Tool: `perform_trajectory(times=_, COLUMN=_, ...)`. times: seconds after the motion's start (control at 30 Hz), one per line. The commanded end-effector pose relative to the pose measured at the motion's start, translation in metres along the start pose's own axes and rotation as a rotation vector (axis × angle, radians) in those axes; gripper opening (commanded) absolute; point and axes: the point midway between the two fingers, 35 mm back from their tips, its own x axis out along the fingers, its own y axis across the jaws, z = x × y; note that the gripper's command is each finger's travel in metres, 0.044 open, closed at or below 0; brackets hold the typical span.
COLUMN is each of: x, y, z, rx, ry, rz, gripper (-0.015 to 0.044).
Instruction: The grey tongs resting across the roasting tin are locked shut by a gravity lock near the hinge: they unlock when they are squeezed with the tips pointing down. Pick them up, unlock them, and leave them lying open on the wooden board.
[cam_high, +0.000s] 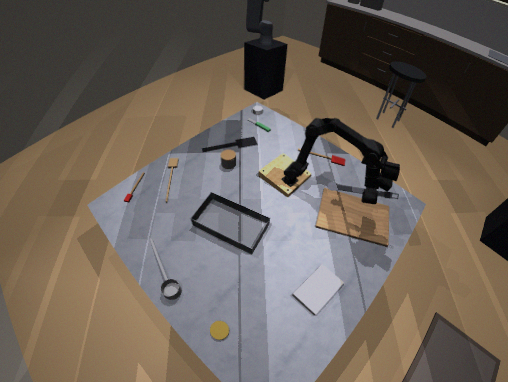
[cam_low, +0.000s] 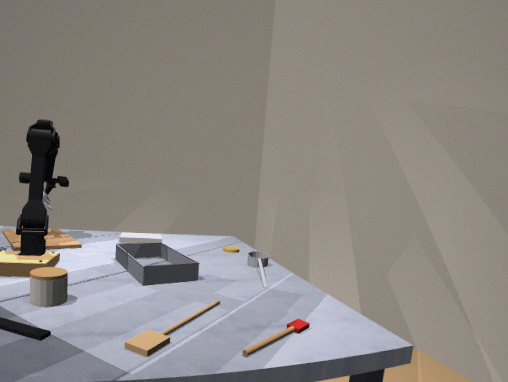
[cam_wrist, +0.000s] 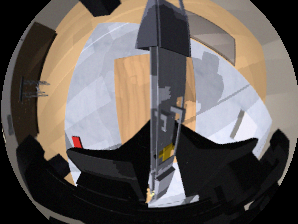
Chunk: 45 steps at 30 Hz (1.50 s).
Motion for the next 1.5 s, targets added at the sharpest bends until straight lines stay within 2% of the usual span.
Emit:
perform_trajectory(times=0.0, x=0.001, y=0.000, z=-0.001, rx=-0.013, ry=0.053, rz=-0.009, gripper=-0.0150)
perform_trajectory(times=0.5, x=0.004, y=0.004, z=-0.009, rx=-0.060, ry=0.277, rz=-0.029, gripper=-0.0150)
perform_trajectory(times=0.83, x=0.006, y=0.004, z=-0.009, rx=-0.060, ry=0.279, rz=-0.029, gripper=-0.0150)
perform_trajectory(times=1.47, x=0.037, y=0.002, z=-0.013, rx=-0.060, ry=0.279, rz=-0.029, gripper=-0.0150)
